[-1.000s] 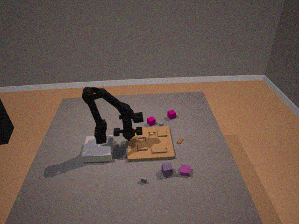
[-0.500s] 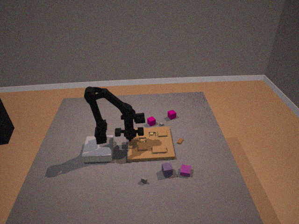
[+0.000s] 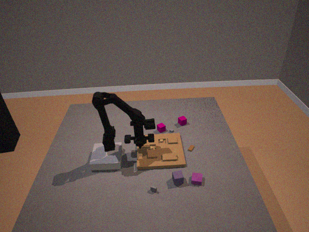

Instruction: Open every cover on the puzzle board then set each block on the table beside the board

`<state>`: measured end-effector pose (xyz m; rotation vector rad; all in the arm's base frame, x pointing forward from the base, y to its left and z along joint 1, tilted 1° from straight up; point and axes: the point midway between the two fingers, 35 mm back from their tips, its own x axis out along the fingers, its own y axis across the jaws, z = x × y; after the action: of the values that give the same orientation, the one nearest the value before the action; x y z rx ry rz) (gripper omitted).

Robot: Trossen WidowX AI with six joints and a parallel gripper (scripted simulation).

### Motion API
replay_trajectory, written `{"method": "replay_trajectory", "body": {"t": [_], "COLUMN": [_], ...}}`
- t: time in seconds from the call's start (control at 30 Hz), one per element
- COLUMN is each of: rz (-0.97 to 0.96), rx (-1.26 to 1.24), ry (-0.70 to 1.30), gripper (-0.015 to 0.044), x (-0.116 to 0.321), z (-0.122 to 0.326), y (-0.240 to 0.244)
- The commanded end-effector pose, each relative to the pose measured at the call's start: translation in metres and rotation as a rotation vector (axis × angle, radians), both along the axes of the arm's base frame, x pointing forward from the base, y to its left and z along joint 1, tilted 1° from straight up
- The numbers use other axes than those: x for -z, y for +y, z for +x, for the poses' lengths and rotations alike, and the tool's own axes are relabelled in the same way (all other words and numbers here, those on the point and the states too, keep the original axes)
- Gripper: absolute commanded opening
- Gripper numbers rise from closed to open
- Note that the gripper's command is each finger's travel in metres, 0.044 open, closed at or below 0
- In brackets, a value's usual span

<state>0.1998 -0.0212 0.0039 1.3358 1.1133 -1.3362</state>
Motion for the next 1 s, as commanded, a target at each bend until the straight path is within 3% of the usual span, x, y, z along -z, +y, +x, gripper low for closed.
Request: {"method": "replay_trajectory", "body": {"t": [0.0,0.97], "rz": [-0.002,-0.003], "rx": [-0.004,-0.004], "ry": [-0.005,-0.007], "gripper": [0.0,0.0], "x": [-0.002,-0.003], "z": [0.004,0.037], "y": [-0.001,-0.004]}}
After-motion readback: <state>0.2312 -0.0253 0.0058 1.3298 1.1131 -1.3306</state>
